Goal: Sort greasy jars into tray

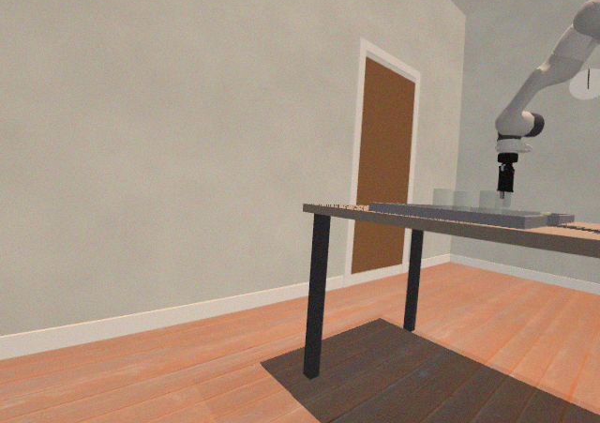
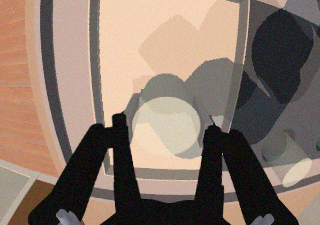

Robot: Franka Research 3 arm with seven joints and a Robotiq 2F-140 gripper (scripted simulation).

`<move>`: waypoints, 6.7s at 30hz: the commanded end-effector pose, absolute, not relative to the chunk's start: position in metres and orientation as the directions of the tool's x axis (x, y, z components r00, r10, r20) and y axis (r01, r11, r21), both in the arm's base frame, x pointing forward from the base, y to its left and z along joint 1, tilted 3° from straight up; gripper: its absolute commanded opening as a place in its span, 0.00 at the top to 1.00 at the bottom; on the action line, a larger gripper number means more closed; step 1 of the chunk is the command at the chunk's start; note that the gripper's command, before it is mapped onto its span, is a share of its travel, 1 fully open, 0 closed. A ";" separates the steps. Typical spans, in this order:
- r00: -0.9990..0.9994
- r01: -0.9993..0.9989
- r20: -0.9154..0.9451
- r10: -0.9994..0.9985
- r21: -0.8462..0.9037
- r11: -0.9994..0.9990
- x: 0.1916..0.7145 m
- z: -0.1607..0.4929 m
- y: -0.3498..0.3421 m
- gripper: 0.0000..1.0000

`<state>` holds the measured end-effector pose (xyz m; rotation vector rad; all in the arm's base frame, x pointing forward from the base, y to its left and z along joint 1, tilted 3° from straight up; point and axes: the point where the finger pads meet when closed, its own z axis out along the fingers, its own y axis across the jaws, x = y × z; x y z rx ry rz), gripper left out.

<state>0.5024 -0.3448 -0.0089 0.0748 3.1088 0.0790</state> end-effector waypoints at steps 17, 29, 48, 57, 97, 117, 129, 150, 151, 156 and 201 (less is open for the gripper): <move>-0.998 0.051 -0.034 0.052 0.046 0.998 0.505 -0.007 -0.348 0.00; -0.998 0.051 -0.034 0.052 0.046 0.998 0.505 0.000 -0.348 0.00; -0.998 0.051 -0.034 0.052 0.046 0.998 0.502 0.067 -0.351 0.00; -0.998 0.051 -0.034 0.052 0.046 0.998 0.501 0.102 -0.353 0.00; -0.998 0.051 -0.034 0.052 0.046 0.998 0.567 0.115 -0.203 0.00; -0.998 0.051 -0.034 0.052 0.046 0.998 0.602 0.076 -0.126 0.00; -0.998 0.051 -0.034 0.052 0.046 0.998 0.603 0.052 -0.125 0.00; -0.998 0.051 -0.034 0.052 0.046 0.998 0.604 0.026 -0.124 0.00; -0.998 0.051 -0.034 0.052 0.046 0.998 0.604 0.024 -0.124 0.00; -0.998 0.051 -0.034 0.052 0.046 0.998 0.604 0.014 -0.124 0.00; -0.998 0.051 -0.034 0.052 0.046 0.998 0.605 0.002 -0.123 0.41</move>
